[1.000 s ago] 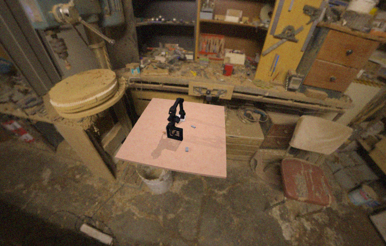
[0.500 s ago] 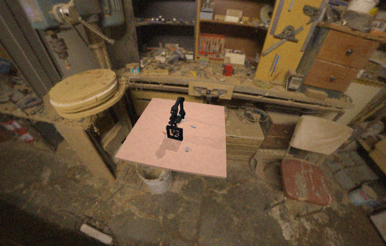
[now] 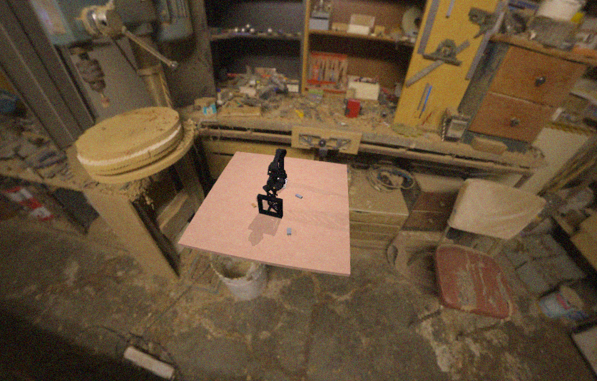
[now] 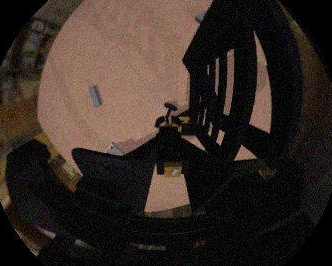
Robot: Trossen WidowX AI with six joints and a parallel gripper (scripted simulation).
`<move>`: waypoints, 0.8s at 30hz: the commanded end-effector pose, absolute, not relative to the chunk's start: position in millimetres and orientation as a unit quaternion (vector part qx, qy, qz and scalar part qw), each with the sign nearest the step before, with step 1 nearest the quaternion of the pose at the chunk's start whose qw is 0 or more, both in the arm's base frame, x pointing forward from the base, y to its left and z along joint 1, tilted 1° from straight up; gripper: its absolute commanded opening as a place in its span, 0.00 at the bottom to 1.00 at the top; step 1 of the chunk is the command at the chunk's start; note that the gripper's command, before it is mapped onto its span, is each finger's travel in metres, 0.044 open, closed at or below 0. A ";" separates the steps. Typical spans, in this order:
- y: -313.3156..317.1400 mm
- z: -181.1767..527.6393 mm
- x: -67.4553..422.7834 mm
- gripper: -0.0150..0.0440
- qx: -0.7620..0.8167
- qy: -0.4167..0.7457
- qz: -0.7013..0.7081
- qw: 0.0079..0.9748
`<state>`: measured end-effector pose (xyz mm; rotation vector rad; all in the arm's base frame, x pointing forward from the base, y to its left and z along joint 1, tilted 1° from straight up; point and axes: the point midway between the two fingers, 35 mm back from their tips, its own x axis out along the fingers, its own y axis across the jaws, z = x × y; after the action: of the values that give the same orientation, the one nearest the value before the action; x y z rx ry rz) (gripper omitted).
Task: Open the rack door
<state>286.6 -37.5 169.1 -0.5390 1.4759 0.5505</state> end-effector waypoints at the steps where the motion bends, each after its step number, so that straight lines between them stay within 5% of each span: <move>1: -33.1 169.3 285.4 0.28 -0.212 0.661 0.212 0.688; 24: 10.0 169.3 275.3 0.28 -0.093 0.687 0.101 0.713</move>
<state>274.7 7.2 169.2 -0.2571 1.5254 0.2827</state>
